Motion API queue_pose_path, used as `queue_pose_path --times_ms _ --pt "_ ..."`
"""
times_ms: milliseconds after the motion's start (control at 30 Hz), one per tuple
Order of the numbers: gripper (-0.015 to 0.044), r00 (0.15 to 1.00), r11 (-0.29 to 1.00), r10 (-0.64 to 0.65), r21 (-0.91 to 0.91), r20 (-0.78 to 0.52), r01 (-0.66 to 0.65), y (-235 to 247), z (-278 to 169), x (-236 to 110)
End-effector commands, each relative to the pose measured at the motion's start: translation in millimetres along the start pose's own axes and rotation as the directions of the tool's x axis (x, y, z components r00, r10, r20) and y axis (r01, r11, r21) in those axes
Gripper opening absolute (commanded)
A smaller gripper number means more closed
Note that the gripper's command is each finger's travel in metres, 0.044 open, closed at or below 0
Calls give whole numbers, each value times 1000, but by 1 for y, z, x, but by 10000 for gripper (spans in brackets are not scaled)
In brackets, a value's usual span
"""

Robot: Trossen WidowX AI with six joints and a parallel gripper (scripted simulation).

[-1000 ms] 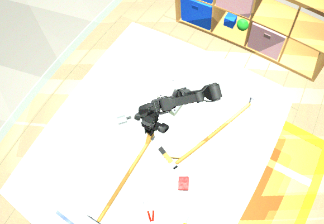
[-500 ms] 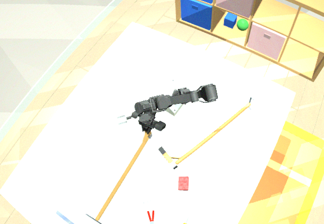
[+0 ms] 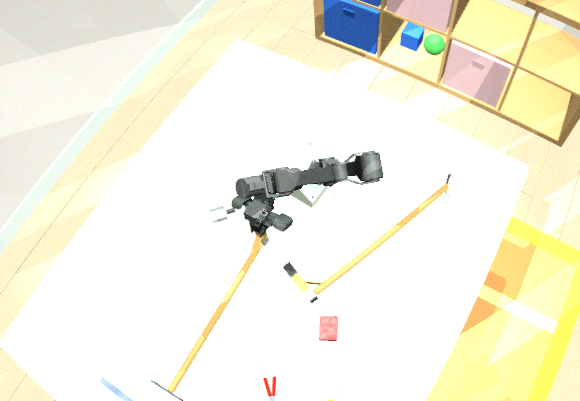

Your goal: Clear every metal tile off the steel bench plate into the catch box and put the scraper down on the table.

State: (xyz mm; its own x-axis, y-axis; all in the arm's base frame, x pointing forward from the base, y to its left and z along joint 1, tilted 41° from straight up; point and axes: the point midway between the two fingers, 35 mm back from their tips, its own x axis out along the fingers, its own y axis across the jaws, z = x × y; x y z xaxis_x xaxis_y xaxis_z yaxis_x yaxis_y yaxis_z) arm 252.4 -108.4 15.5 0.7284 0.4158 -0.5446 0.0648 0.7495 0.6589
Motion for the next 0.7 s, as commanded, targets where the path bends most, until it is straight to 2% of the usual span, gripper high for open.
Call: queue_pose_path --times_ms 0,667 --pt "0 1000 1000 -17 -6 5 17 -5 5 -1" --pt "0 1000 1000 -25 -3 3 25 -11 15 5"
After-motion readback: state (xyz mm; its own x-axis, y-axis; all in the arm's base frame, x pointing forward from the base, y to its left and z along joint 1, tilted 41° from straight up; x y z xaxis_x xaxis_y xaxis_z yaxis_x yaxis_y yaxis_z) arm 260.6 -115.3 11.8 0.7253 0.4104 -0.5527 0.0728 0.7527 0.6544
